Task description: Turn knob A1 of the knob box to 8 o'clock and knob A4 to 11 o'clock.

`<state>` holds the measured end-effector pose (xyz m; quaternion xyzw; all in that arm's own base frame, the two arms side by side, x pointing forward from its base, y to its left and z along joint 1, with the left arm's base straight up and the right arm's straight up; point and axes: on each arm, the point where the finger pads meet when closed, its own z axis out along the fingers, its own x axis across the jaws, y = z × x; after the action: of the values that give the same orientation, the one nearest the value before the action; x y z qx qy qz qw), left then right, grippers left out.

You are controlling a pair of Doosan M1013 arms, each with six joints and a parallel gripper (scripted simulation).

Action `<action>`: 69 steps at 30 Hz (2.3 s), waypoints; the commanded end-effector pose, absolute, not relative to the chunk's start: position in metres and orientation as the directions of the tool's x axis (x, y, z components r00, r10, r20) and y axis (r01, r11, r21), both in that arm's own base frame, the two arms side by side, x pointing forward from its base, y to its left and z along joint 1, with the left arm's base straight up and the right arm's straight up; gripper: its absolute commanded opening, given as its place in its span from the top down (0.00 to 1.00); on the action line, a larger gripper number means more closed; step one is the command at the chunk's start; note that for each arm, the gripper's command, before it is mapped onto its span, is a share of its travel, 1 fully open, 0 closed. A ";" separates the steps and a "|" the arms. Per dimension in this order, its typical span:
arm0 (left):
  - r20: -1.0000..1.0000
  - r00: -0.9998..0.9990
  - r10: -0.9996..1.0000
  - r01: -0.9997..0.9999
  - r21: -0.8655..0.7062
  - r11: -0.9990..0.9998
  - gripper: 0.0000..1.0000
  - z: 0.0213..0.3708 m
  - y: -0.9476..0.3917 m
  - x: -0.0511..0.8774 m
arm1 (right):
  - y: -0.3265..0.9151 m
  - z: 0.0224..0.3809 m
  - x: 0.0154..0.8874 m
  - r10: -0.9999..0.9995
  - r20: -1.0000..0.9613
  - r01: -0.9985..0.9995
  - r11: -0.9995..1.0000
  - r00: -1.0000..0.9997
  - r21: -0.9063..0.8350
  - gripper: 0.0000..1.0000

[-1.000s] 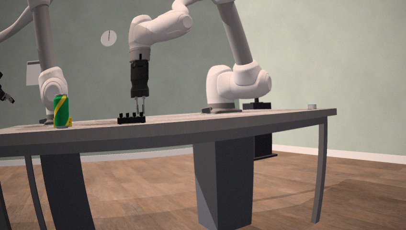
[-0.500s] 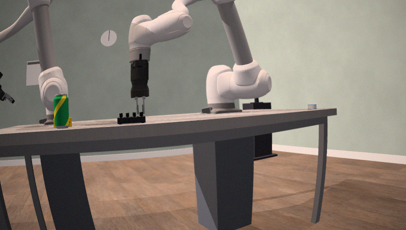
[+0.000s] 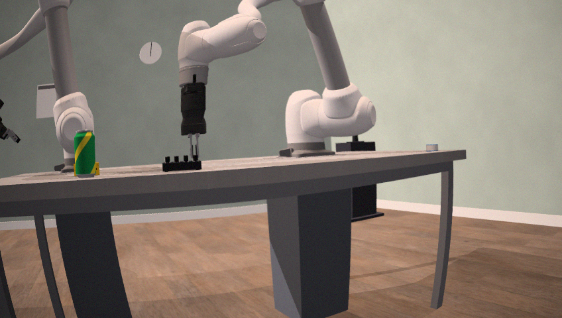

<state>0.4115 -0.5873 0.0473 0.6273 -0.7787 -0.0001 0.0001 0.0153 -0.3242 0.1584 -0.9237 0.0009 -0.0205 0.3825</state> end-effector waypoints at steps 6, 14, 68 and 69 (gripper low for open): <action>0.001 -0.217 -0.976 -0.976 -0.001 0.217 0.70 0.048 -0.588 0.412 | -0.324 0.159 0.015 -0.017 0.038 0.014 -0.708 0.999 -0.706 0.00; 0.001 -0.246 -0.969 -0.969 -0.001 0.246 0.70 0.048 -0.588 0.412 | -0.324 0.159 0.015 -0.017 0.038 0.014 -0.708 0.999 -0.706 0.00; -0.001 -0.946 -0.325 -0.325 -0.001 0.946 0.70 0.048 -0.588 0.412 | -0.324 0.159 0.015 -0.017 0.038 0.014 -0.708 0.999 -0.706 0.00; -0.001 -0.946 -0.325 -0.325 -0.001 0.946 0.70 0.048 -0.588 0.412 | -0.324 0.159 0.015 -0.017 0.038 0.014 -0.708 0.999 -0.706 0.00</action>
<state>0.4115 -0.5872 0.0475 0.1865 -0.9825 -0.0005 -0.0022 0.0153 -0.3242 0.1584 -0.9237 0.0009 -0.0205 0.3825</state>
